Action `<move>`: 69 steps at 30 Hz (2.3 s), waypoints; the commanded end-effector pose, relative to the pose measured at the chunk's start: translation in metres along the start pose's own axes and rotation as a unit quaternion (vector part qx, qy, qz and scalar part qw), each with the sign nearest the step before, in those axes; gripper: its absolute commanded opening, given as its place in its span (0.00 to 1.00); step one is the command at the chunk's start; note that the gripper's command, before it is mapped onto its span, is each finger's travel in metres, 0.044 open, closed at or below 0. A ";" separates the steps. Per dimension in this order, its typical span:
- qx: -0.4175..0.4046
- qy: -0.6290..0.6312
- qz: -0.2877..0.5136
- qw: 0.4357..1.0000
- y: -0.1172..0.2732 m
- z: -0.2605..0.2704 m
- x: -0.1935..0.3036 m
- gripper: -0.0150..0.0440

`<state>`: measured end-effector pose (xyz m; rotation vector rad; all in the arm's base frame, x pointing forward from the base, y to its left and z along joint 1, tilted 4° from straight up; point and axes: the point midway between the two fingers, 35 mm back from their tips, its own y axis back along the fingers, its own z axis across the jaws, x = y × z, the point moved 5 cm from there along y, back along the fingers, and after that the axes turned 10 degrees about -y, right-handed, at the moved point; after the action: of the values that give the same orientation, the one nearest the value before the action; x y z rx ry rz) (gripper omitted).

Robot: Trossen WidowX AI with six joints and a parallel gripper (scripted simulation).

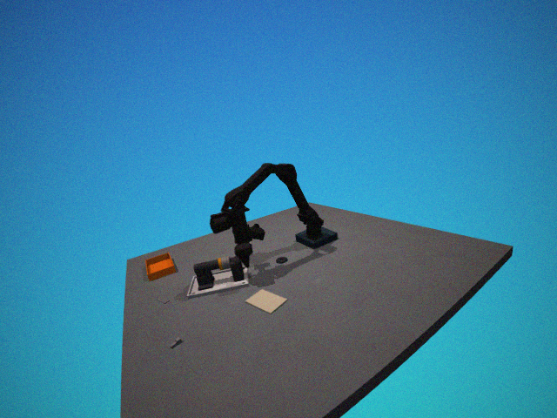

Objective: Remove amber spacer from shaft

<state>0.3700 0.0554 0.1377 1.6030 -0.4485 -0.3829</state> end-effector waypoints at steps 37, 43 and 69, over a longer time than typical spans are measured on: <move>0.002 0.000 -0.001 1.000 -0.018 0.000 0.000 1.00; 0.002 0.000 -0.001 1.000 -0.018 0.000 0.000 1.00; 0.001 0.000 -0.001 1.000 -0.018 0.000 -0.002 0.25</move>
<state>0.3708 0.0566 0.1199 1.6037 -0.4486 -0.3821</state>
